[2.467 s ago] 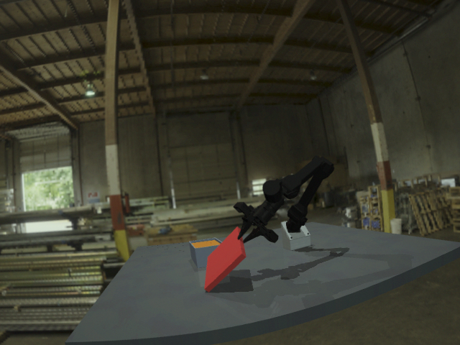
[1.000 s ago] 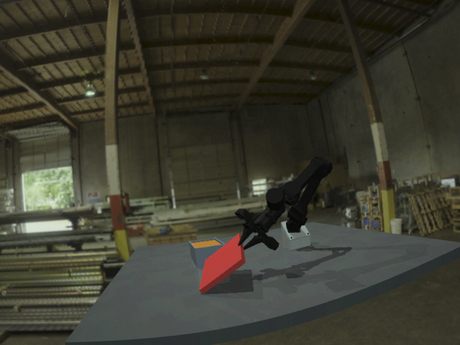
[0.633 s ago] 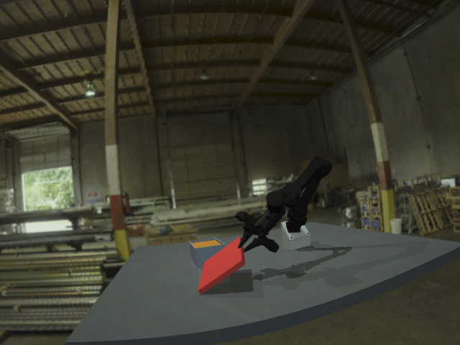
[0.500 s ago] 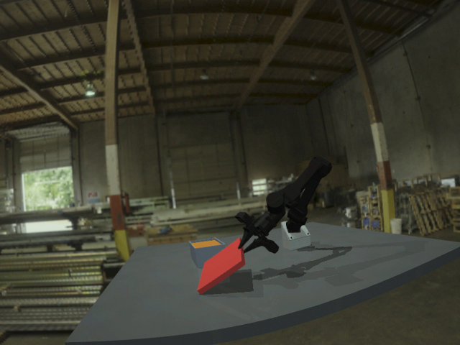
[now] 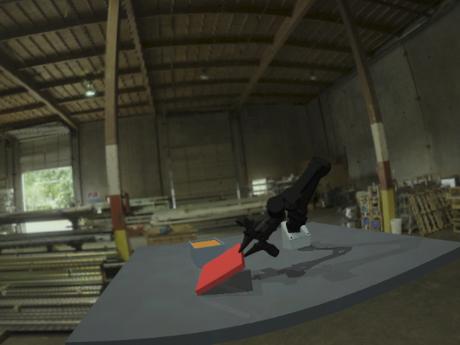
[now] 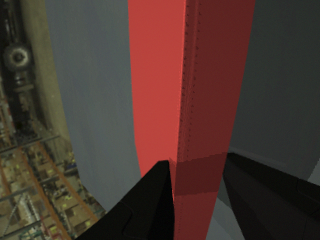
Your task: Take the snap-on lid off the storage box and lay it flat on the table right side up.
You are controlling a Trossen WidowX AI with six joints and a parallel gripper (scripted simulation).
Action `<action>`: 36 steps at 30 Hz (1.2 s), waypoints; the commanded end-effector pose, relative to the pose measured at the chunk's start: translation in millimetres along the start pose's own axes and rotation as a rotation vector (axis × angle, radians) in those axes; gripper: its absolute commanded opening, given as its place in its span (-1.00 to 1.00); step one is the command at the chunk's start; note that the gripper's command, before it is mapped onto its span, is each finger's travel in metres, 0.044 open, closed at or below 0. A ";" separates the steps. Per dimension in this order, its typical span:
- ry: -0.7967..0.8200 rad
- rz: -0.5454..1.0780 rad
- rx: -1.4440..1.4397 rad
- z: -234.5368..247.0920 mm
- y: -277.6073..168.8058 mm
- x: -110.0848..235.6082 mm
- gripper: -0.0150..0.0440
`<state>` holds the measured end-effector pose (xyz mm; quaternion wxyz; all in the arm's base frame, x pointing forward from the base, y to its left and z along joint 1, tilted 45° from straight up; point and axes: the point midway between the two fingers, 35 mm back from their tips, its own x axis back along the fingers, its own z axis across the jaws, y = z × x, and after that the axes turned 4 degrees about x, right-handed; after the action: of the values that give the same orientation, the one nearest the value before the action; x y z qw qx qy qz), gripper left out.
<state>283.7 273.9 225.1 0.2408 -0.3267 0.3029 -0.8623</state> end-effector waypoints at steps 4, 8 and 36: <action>-0.034 -0.006 0.009 -16.1 1.8 -8.7 -0.49; -0.034 -0.006 0.009 -18.6 1.7 -10.7 -0.49; -0.034 -0.005 0.008 -21.5 -2.1 -16.0 -0.05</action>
<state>279.0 293.0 205.7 0.2412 -0.3354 0.2991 -0.8602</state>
